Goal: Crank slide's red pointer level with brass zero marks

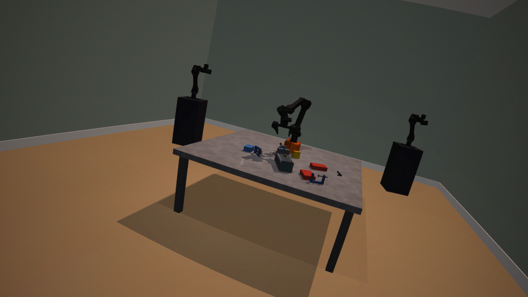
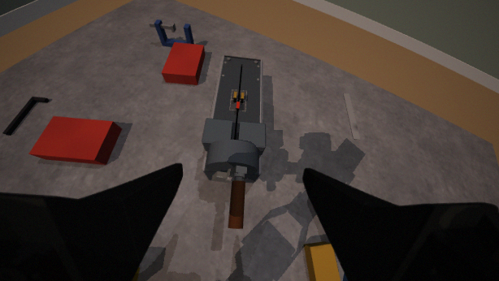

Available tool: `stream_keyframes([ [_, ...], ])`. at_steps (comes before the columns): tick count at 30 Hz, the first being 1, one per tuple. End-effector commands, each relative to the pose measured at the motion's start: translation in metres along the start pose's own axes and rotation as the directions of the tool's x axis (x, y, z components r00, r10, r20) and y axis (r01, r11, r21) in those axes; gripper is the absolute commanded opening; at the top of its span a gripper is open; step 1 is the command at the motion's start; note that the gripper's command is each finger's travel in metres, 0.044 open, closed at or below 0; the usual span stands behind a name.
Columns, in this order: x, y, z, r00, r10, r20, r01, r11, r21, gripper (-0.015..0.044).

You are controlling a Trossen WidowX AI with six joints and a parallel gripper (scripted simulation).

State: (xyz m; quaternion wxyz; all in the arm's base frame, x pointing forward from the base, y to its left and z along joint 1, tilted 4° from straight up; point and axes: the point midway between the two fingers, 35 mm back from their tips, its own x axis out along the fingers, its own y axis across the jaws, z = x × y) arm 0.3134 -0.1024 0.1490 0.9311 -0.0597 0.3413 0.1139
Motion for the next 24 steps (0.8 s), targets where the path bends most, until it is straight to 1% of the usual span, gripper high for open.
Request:
stream_keyframes([
  [1,-0.002,0.001,0.0,1.0,-0.001,0.017,0.0,0.999,0.039,0.044],
  [4,0.001,0.001,-0.002,1.0,-0.001,0.017,0.0,0.999,0.039,0.044],
  [12,0.027,0.002,-0.028,1.0,0.0,0.017,0.0,0.999,0.039,0.044],
  [24,0.04,0.002,-0.039,1.0,0.0,0.017,0.0,0.999,0.039,0.044],
])
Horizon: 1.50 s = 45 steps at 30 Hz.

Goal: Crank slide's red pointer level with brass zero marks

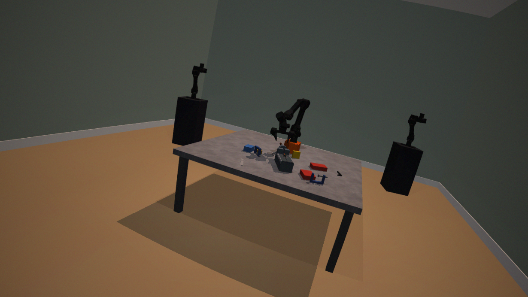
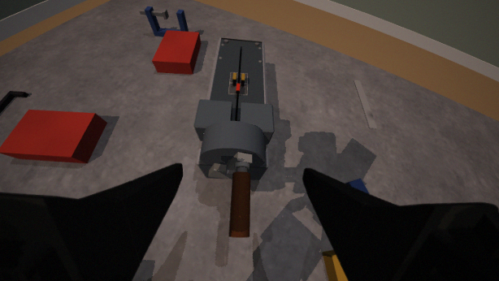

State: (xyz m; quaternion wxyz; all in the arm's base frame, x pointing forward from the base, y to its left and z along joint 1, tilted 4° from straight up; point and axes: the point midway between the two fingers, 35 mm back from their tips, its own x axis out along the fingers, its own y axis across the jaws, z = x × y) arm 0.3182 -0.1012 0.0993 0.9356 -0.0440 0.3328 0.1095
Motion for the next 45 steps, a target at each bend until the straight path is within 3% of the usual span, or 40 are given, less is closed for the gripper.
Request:
stream_keyframes([
  [1,0.005,0.0,-0.006,1.0,-0.001,-0.005,0.001,1.0,0.008,0.044],
  [31,0.035,0.002,-0.038,1.0,0.0,-0.005,0.0,1.0,0.009,0.044],
  [45,0.035,0.002,-0.038,1.0,0.0,-0.005,0.0,1.0,0.009,0.0072],
])
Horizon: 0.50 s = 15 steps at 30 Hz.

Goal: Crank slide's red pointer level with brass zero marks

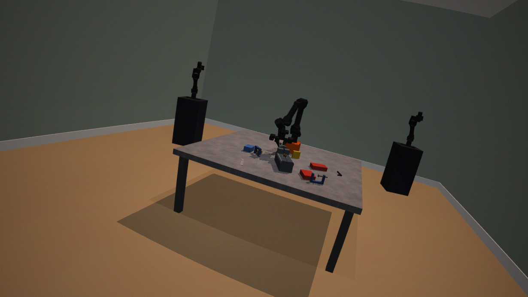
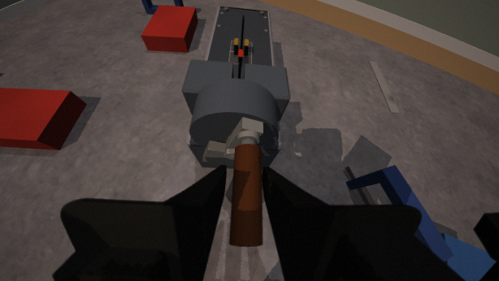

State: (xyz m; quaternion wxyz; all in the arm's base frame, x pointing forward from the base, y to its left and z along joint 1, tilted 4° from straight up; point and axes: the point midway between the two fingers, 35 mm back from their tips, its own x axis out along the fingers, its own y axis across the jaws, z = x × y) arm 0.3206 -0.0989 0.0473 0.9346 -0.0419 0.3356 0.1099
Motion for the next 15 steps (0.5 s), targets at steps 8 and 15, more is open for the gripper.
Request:
stream_keyframes([
  [8,0.0,-0.0002,0.0,1.0,-0.003,0.0,0.003,1.0,0.005,0.0],
  [15,0.0008,-0.0028,-0.0011,1.0,-0.003,0.0,0.003,1.0,0.005,0.0],
])
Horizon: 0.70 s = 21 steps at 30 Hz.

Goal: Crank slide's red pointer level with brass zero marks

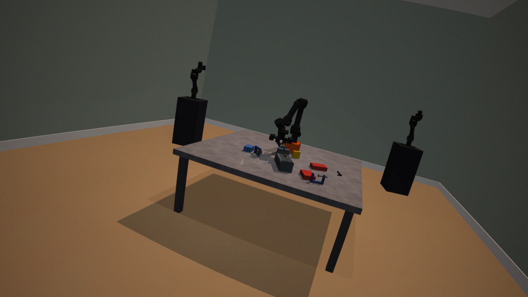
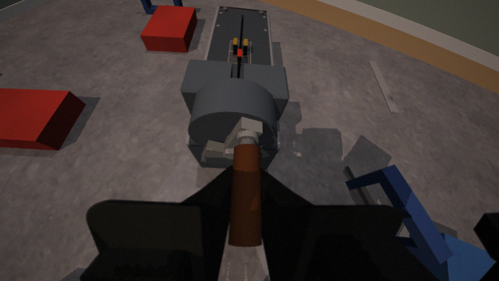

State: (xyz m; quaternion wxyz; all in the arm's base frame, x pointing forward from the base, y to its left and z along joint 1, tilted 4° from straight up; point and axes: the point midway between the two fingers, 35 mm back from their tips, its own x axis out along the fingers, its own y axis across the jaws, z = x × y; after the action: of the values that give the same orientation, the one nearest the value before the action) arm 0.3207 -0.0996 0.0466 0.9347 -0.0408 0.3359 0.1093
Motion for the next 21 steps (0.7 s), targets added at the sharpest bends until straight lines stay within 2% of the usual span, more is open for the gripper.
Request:
stream_keyframes([
  [1,0.001,-0.003,-0.001,1.0,-0.003,0.001,0.003,1.0,0.002,0.0],
  [21,0.016,-0.021,-0.017,1.0,-0.004,0.0,0.004,1.0,0.001,0.0],
])
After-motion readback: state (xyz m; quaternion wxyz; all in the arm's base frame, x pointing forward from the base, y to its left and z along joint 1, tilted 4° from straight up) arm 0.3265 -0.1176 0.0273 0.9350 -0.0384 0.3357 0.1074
